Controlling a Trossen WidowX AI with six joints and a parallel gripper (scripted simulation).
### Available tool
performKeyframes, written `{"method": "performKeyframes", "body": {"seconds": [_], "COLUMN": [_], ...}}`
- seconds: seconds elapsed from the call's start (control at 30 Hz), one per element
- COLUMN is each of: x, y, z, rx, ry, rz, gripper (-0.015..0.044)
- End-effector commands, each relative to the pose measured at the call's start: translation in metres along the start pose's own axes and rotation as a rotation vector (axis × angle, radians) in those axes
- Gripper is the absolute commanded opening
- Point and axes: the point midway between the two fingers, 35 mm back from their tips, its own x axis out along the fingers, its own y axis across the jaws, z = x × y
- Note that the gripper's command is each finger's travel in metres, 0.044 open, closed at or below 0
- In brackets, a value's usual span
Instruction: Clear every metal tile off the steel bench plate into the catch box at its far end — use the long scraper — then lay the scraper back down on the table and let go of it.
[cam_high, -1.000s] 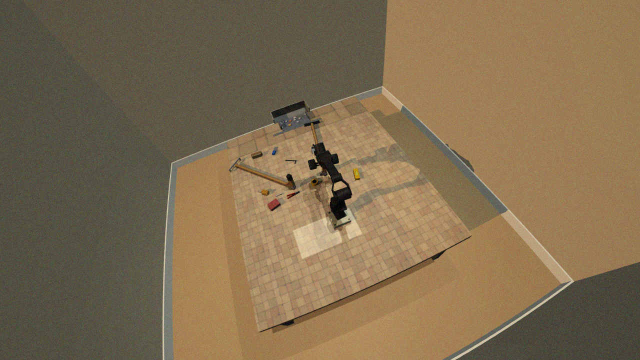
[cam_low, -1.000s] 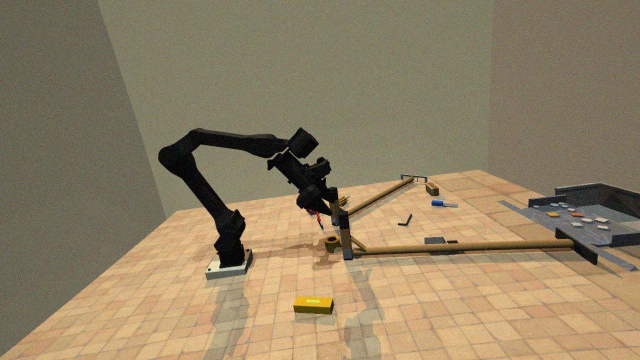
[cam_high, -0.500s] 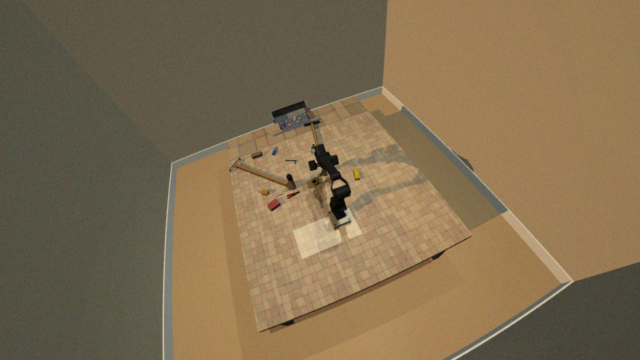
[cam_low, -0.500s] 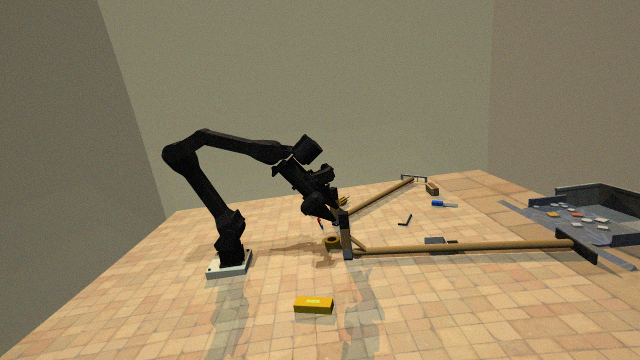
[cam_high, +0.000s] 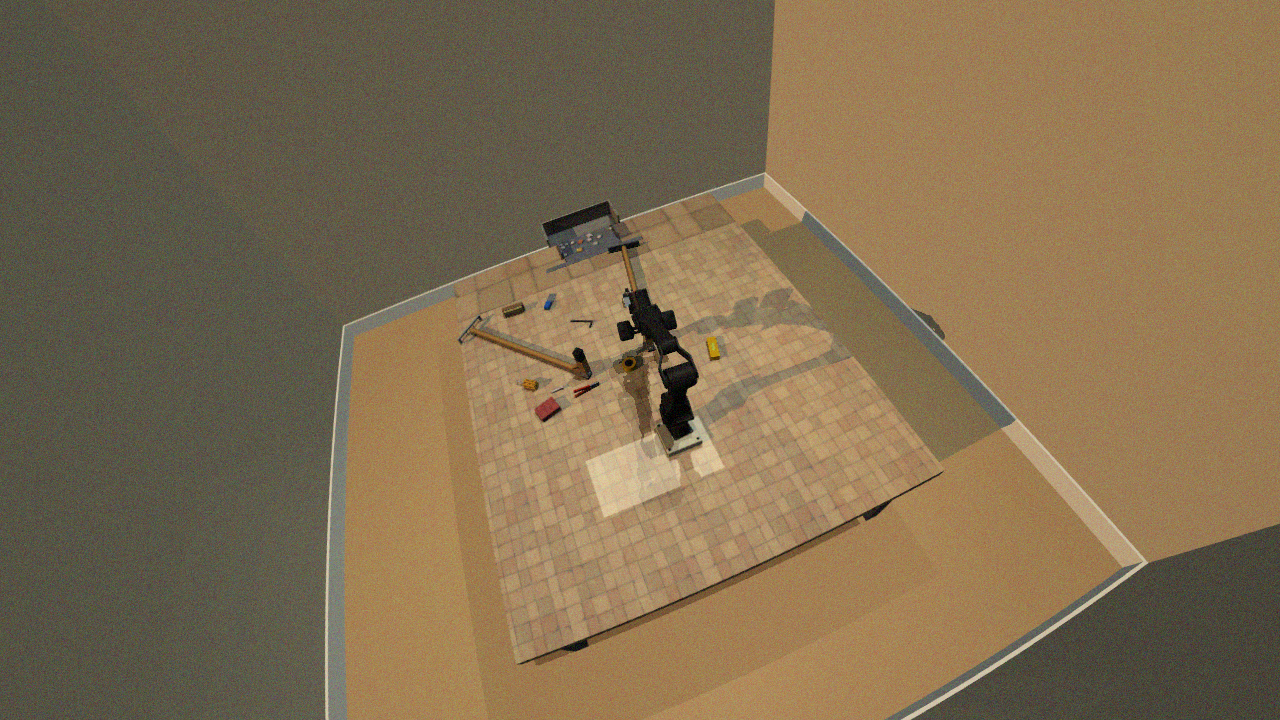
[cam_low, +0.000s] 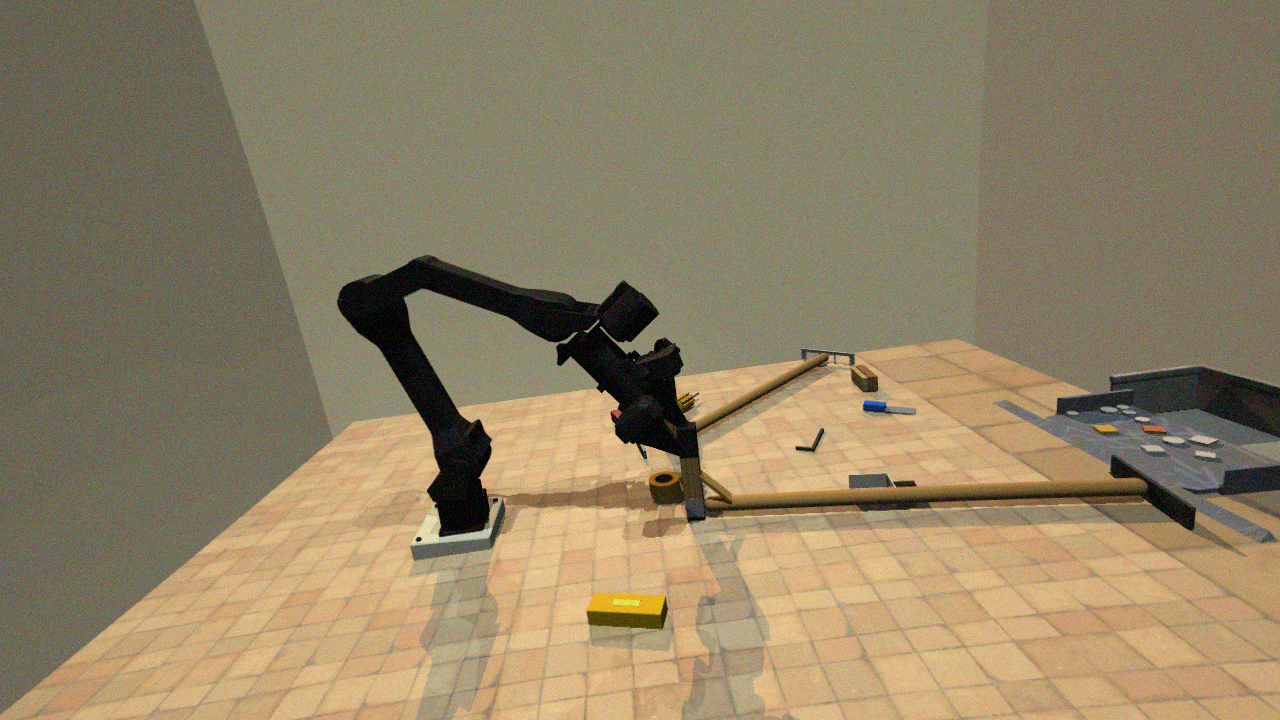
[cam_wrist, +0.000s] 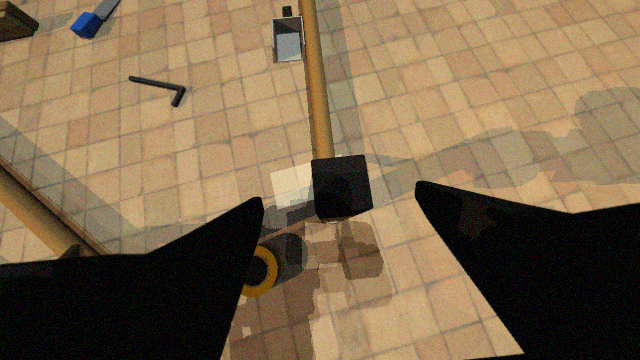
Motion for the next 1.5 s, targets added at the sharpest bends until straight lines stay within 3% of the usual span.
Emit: {"method": "performKeyframes", "body": {"seconds": [0.0,0.73,1.17,1.4,1.47], "x": [0.007,0.042,0.037,0.037,0.037], "y": [0.001,0.0,0.0,0.0,0.0], "z": [0.0,-0.003,-0.002,-0.002,-0.002], "rx": [-0.004,-0.004,0.0,0.0,0.0], "ry": [-0.001,-0.002,-0.001,-0.001,-0.001], "rz": [0.004,0.004,0.0,0.0,0.0], "gripper": [0.044,0.044,0.0099,0.0052,0.0]}}
